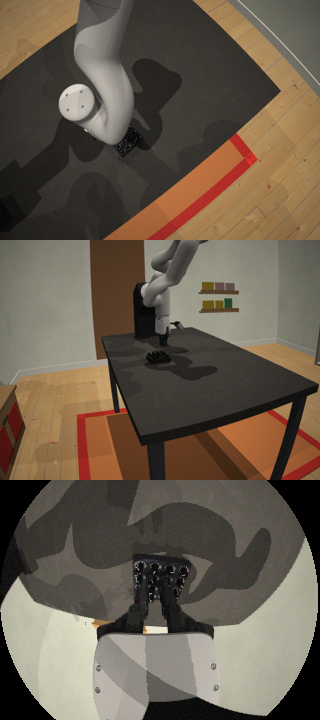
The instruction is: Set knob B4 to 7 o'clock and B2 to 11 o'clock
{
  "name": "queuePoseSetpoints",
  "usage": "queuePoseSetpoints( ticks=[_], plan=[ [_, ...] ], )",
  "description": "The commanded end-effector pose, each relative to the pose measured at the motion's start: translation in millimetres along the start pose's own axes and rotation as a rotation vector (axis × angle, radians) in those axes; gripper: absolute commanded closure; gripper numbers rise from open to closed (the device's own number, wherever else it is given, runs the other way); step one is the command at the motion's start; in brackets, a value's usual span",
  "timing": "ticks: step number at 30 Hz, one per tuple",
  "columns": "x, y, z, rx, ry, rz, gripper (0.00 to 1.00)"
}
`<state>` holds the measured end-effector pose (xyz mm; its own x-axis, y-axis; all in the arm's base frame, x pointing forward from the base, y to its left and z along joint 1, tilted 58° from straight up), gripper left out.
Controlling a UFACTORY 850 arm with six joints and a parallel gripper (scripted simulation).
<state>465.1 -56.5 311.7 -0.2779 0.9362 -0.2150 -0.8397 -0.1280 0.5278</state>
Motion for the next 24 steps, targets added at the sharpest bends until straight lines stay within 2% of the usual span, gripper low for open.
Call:
queuePoseSetpoints(
  ticks=[1,10,12,13,24],
  plan=[
    [-0.9,1.1,0.2,0.003,-0.155,0.014,0.81],
    [-0.8,2.8,0.2,0.005,-0.430,0.014,0.81],
    [-0.8,2.8,0.2,0.005,-0.430,0.014,0.81],
    [-0.8,3.3,0.1,0.005,-0.509,0.014,0.81],
    [-0.7,5.3,0.0,0.008,-0.837,0.013,0.81]
  ],
)
Point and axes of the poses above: the point where the finger pads meet when closed, its own y axis back along the fingers, its own z axis across the jaws, x = y × z, the point moved 5 cm from there along y, back along the fingers, and after that the axes turned 8 degrees about y, right-handed, at the moved point
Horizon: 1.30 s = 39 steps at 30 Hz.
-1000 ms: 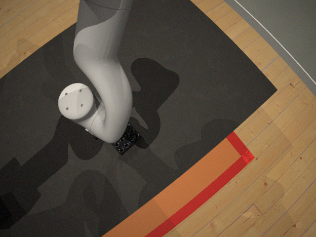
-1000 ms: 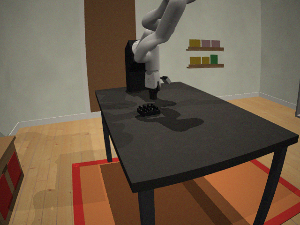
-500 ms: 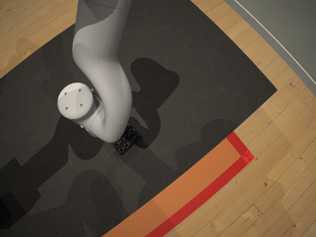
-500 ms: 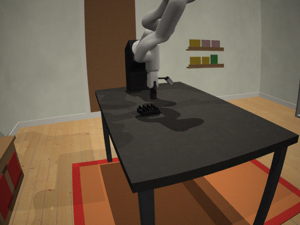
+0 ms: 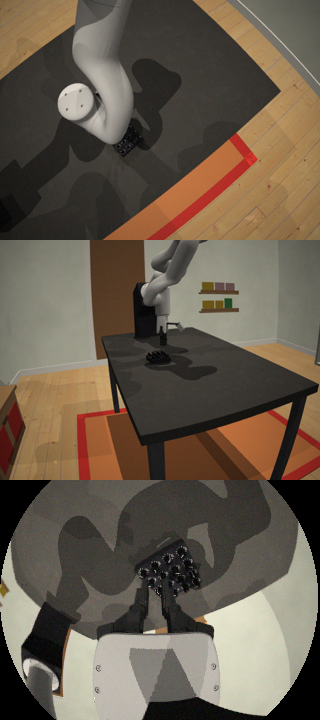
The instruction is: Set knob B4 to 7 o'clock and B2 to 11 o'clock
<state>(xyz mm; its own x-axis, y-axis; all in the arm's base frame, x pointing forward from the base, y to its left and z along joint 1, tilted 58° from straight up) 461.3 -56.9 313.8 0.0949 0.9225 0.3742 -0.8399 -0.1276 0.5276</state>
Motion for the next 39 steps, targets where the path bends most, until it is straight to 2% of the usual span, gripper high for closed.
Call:
queuePoseSetpoints(
  ticks=[1,5,7,20,29,39],
  plan=[
    [-0.5,1.1,0.7,0.012,-0.155,0.009,0.81],
    [-0.5,1.5,0.7,0.012,-0.216,0.009,0.81],
    [-0.5,2.1,0.7,0.013,-0.328,0.008,0.81],
    [-0.5,4.5,0.5,0.014,-0.713,0.005,0.81],
    [-0.5,5.4,0.4,0.015,-0.858,0.004,0.81],
    [-0.5,5.5,0.4,0.015,-0.881,0.004,0.81]
  ],
)
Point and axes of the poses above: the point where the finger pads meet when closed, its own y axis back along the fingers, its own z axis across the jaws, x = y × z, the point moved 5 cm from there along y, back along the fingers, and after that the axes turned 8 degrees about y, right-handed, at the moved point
